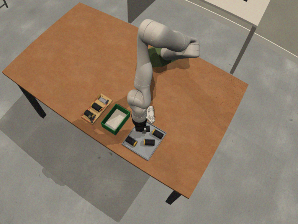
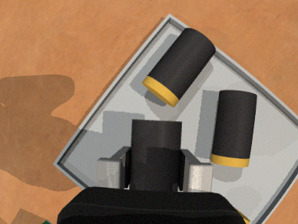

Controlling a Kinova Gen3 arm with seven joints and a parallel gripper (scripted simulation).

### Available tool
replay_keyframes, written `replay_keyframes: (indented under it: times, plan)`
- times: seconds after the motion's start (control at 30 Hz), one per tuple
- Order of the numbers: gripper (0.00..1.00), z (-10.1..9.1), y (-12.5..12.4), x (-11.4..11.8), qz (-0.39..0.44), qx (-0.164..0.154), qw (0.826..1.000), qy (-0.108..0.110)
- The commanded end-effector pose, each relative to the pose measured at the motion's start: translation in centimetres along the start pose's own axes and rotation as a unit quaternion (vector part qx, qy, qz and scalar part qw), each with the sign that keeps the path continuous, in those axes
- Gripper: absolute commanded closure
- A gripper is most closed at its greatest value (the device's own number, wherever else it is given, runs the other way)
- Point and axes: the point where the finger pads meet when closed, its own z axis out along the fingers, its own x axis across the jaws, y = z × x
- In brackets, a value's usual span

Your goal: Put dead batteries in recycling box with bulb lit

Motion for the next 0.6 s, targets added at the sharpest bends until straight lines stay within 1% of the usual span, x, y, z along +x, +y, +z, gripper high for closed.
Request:
replay_keyframes:
  times: [0.0, 0.23, 0.33, 0.43, 0.57]
  plan:
    - [0.43, -0.8, 0.8, 0.0, 0.005, -0.008, 1.000, 0.004]
    - [0.43, -0.8, 0.8, 0.0, 0.005, -0.008, 1.000, 0.004]
    - [0.43, -1.2, 0.8, 0.0, 0.005, -0.008, 1.000, 0.004]
    - [0.43, -2.2, 0.8, 0.0, 0.005, -0.008, 1.000, 0.004]
    - [0.43, -4.3, 0.8, 0.0, 0.005, -0.008, 1.000, 0.004]
